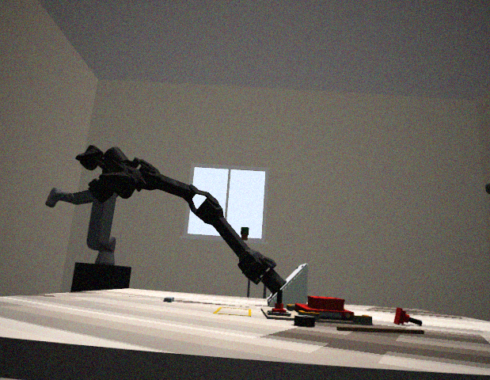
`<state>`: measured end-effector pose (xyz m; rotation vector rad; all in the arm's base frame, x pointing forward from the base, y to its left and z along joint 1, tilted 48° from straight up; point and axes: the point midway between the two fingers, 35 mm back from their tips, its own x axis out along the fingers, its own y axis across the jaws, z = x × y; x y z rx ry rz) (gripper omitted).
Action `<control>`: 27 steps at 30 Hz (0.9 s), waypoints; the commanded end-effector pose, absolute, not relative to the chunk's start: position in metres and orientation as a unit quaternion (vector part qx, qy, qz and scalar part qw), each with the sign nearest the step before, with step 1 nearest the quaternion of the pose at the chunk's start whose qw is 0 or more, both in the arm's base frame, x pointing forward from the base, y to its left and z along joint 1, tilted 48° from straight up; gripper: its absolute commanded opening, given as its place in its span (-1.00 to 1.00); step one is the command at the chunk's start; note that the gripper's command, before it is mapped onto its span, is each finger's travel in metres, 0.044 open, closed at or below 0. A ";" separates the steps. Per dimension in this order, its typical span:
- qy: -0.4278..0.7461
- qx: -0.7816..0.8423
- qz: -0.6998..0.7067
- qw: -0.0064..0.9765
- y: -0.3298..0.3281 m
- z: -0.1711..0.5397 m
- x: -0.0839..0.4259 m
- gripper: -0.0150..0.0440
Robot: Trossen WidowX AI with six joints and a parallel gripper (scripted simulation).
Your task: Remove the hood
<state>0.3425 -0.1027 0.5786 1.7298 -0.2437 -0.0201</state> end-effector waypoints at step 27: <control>0.290 0.592 -0.216 0.721 0.046 0.286 0.481 1.00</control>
